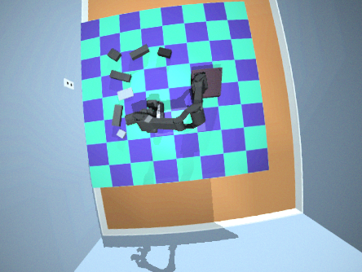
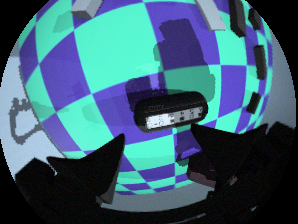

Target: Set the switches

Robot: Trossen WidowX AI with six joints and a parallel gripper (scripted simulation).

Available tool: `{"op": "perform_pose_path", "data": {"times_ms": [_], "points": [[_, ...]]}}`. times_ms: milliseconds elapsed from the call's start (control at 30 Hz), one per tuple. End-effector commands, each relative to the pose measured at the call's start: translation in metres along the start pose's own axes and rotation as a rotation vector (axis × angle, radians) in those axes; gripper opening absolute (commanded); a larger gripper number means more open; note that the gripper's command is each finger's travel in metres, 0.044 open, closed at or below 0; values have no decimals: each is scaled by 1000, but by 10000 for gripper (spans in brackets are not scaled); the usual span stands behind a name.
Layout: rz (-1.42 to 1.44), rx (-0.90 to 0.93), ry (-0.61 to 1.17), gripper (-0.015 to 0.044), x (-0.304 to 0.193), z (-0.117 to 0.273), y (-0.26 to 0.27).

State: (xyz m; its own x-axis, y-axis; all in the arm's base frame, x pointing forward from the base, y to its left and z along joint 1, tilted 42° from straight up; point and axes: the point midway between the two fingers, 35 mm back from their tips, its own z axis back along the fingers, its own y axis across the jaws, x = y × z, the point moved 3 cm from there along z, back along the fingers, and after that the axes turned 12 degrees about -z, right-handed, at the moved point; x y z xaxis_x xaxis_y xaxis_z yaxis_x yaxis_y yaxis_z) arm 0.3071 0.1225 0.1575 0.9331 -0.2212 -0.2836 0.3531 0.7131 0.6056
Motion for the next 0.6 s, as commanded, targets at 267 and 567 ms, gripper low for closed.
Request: {"op": "perform_pose_path", "data": {"times_ms": [267, 567], "points": [[1393, -24, -106, 440, -15, -3, 7], [1618, -38, -121, 440, -18, -3, 8]]}}
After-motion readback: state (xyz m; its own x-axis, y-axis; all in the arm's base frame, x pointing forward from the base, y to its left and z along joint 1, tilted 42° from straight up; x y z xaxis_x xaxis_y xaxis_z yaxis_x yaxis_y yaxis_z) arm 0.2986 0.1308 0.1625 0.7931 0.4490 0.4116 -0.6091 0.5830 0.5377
